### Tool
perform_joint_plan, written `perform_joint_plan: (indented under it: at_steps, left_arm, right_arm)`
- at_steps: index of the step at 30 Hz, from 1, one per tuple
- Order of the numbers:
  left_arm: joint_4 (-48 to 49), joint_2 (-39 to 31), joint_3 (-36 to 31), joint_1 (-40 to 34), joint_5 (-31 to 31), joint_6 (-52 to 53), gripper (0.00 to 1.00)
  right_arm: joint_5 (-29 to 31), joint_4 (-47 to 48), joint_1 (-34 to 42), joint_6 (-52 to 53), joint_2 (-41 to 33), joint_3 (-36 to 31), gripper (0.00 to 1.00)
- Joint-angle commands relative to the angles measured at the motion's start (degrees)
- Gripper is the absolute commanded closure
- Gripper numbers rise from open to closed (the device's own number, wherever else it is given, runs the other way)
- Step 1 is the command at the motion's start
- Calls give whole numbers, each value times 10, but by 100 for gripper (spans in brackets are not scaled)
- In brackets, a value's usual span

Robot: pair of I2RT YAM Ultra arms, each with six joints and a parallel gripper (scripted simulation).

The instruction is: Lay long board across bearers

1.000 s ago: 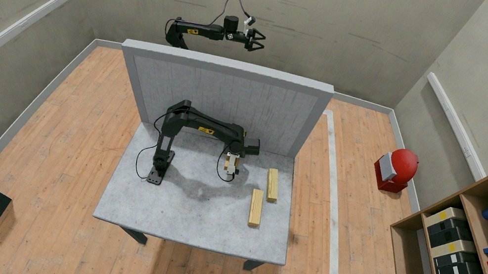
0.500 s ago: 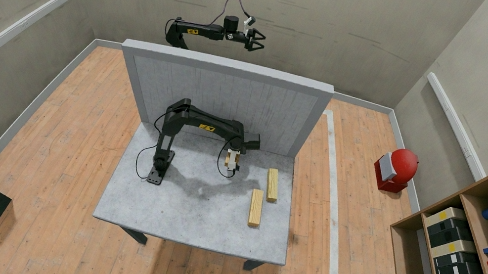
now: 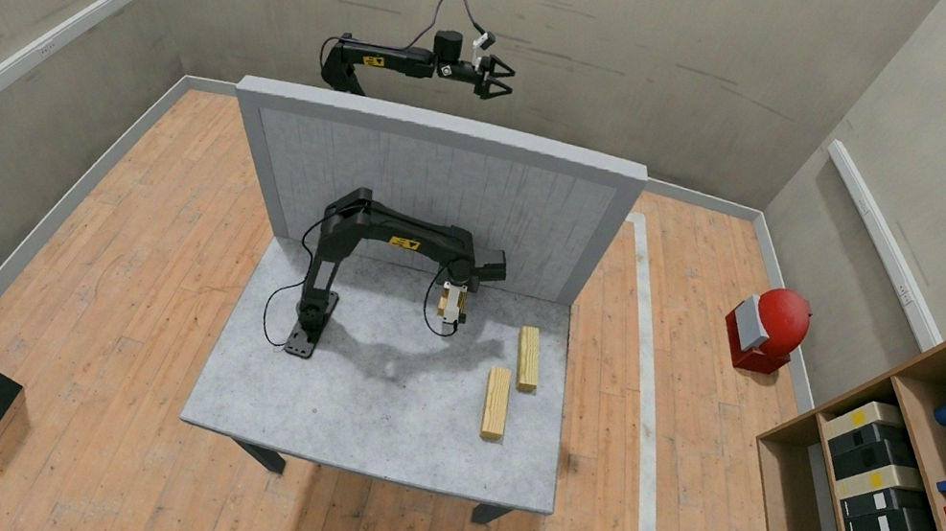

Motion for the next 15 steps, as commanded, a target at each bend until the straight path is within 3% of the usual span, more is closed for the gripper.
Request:
perform_joint_plan:
  at_steps: [1,15]
  left_arm:
    - [-3,-17,4,-5,-2,5,0]
    - [-3,-17,4,-5,-2,5,0]
  right_arm:
    - [-29,21,17,16,-22,33,100]
    - [-24,30,34,37,-5,42,100]
